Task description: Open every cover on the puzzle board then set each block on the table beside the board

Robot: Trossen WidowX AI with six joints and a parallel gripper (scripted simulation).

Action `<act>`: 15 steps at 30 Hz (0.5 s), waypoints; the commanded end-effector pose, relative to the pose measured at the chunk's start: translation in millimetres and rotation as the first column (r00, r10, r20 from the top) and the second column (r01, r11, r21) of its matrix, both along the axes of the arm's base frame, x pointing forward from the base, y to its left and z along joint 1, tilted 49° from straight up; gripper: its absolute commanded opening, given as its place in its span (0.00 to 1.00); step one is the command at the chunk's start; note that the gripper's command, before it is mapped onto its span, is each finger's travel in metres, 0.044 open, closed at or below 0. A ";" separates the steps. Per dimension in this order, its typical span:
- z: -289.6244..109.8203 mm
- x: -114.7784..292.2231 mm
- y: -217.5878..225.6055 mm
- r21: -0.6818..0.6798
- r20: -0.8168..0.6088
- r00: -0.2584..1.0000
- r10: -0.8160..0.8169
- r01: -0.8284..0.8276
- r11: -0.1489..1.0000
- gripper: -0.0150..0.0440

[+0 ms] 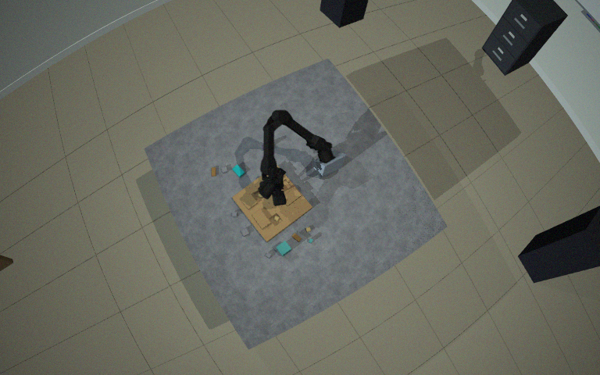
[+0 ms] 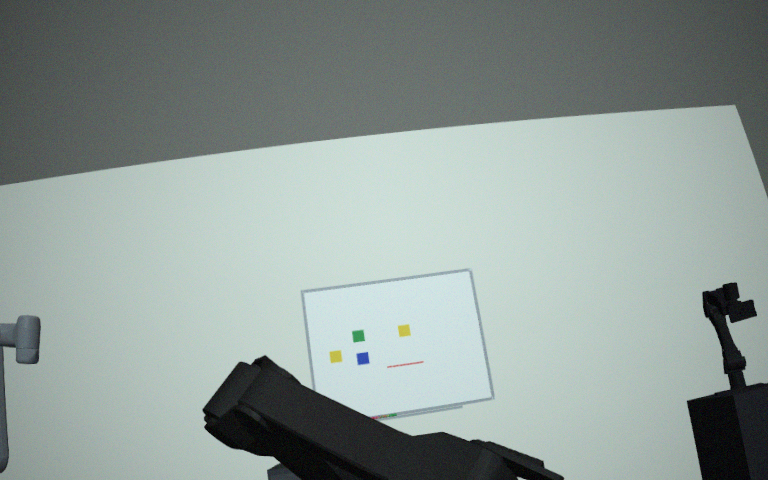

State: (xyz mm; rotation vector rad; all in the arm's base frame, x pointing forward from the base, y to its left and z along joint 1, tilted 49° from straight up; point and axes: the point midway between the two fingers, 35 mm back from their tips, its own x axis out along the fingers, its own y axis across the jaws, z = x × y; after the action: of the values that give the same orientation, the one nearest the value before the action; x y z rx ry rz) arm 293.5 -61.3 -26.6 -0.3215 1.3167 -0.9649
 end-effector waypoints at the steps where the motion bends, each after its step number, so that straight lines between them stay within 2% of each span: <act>1: -1.4 -2.0 -1.9 -0.005 -0.009 1.000 0.005 -0.005 1.000 0.50; 15: -1.4 -2.0 -1.9 -0.006 -0.004 1.000 0.000 0.000 1.000 0.50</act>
State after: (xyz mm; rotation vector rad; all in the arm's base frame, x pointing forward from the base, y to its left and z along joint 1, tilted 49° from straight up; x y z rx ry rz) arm 291.9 -62.5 -27.9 -0.3263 1.3214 -0.9638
